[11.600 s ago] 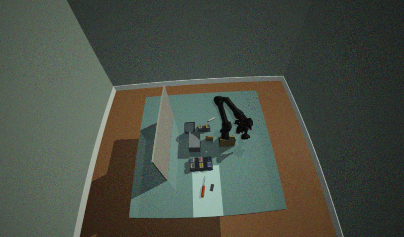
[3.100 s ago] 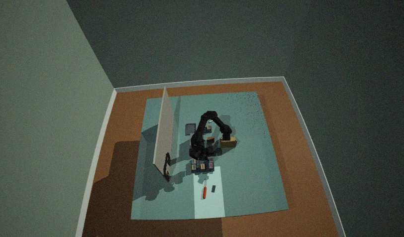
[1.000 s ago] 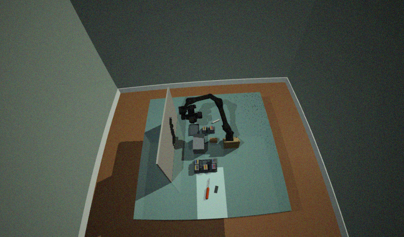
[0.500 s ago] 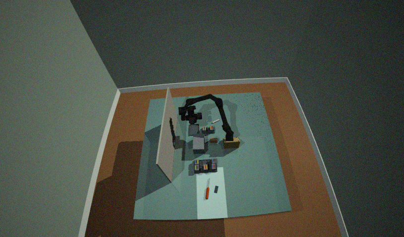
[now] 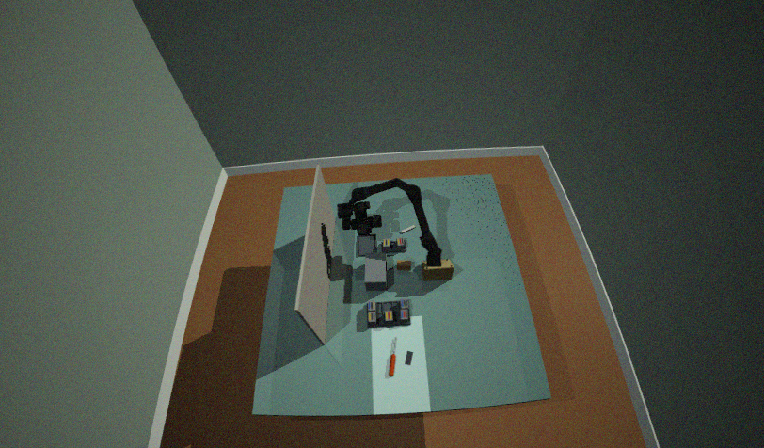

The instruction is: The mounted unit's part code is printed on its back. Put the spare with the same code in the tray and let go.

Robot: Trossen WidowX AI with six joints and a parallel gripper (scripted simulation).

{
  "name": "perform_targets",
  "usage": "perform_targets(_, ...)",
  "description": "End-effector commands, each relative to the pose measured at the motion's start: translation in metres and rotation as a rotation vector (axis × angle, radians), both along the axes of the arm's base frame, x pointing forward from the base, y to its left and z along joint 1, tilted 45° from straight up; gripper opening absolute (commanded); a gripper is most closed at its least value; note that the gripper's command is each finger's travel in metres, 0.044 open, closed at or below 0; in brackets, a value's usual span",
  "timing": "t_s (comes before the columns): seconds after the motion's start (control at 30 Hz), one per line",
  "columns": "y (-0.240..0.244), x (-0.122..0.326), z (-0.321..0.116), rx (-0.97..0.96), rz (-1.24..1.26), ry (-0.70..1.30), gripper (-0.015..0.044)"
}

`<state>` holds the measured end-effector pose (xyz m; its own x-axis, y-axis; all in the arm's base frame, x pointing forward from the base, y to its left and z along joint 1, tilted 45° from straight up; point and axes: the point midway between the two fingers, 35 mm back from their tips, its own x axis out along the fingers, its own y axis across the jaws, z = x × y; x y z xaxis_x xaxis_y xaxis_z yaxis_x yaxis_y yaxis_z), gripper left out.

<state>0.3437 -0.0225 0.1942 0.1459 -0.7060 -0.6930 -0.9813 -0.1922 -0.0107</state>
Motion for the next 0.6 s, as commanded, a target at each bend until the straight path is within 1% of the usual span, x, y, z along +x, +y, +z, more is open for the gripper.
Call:
perform_targets(0.0,-0.001,0.0,-0.002,0.004,0.005,0.002,0.0)
perform_targets(0.57,-0.011,0.003,-0.013,0.008,0.002,0.004,0.0)
